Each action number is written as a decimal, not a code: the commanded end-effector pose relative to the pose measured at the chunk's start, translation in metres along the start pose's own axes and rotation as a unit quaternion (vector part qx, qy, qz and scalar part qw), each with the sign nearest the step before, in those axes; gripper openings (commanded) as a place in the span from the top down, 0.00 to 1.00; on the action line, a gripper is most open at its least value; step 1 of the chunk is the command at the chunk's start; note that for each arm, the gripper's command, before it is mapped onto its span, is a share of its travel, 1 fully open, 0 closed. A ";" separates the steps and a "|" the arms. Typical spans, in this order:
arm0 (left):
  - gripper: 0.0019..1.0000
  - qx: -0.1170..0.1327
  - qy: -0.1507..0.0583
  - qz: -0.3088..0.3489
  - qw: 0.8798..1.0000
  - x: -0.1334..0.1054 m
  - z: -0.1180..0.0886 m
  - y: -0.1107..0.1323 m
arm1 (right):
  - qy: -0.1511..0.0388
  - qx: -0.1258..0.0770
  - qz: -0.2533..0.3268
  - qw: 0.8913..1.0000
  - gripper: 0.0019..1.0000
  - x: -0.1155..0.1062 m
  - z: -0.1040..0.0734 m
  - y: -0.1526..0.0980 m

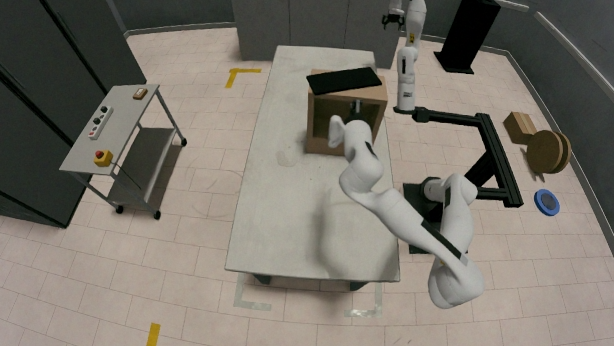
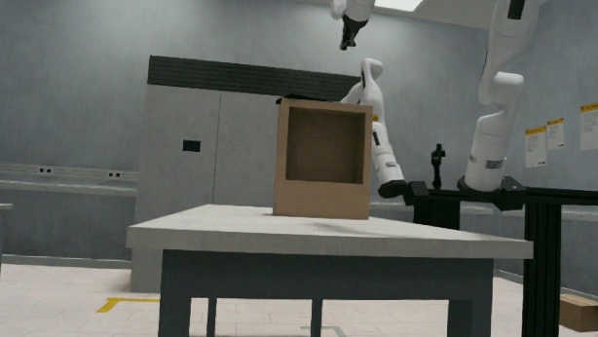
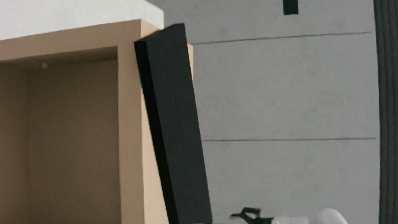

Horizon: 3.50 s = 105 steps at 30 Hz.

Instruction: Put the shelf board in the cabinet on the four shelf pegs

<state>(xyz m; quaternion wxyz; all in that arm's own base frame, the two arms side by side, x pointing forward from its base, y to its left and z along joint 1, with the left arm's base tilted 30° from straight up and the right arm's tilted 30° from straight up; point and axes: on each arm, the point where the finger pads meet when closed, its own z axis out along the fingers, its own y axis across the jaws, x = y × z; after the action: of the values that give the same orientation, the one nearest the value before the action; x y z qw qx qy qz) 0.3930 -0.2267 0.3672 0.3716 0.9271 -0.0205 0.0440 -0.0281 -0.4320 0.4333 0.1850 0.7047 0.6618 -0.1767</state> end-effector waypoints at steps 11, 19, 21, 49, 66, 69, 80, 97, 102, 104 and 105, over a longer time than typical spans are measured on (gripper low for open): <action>0.90 0.035 -0.001 0.001 0.999 -0.001 0.002 0.001 | -0.001 0.000 0.000 1.000 0.00 0.000 0.000 0.000; 0.90 0.092 -0.001 0.001 0.996 -0.002 0.003 0.002 | -0.001 0.000 0.000 1.000 0.00 0.000 0.000 0.000; 0.90 0.114 -0.001 0.001 0.994 -0.002 0.004 0.002 | -0.001 0.000 0.000 1.000 0.00 0.000 0.000 0.000; 0.90 0.145 0.000 0.001 0.989 -0.053 0.074 0.034 | -0.001 0.000 0.000 1.000 0.00 0.000 0.000 0.000; 0.90 0.154 -0.001 0.001 0.988 -0.053 0.074 0.034 | -0.001 0.000 0.000 1.000 0.00 0.000 0.000 0.000; 0.90 0.157 -0.001 0.001 0.988 -0.053 0.075 0.034 | -0.001 0.000 0.000 1.000 0.00 0.000 0.000 0.000; 0.90 0.186 -0.002 0.001 0.983 -0.054 0.076 0.033 | -0.001 0.000 0.000 1.000 0.00 0.000 0.000 0.000; 0.90 0.255 -0.002 0.001 0.967 -0.053 0.078 0.034 | -0.001 0.000 0.000 1.000 0.00 0.000 0.000 0.000; 0.90 0.284 0.000 0.001 0.959 -0.053 0.078 0.034 | -0.001 0.000 0.000 1.000 0.00 0.000 0.000 0.000; 0.90 0.284 0.000 0.001 0.959 -0.053 0.078 0.034 | -0.001 0.000 0.000 1.000 0.00 0.000 0.000 0.000; 0.90 0.286 0.000 0.001 0.958 -0.053 0.082 0.034 | -0.001 0.000 0.000 1.000 0.00 0.000 0.000 0.000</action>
<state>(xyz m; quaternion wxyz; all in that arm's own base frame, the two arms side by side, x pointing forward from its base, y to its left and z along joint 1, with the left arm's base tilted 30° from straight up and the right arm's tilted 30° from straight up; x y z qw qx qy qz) 0.3432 -0.3044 0.3287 0.1044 0.9932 -0.0081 0.0498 -0.0281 -0.4320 0.4333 0.1850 0.7047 0.6618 -0.1767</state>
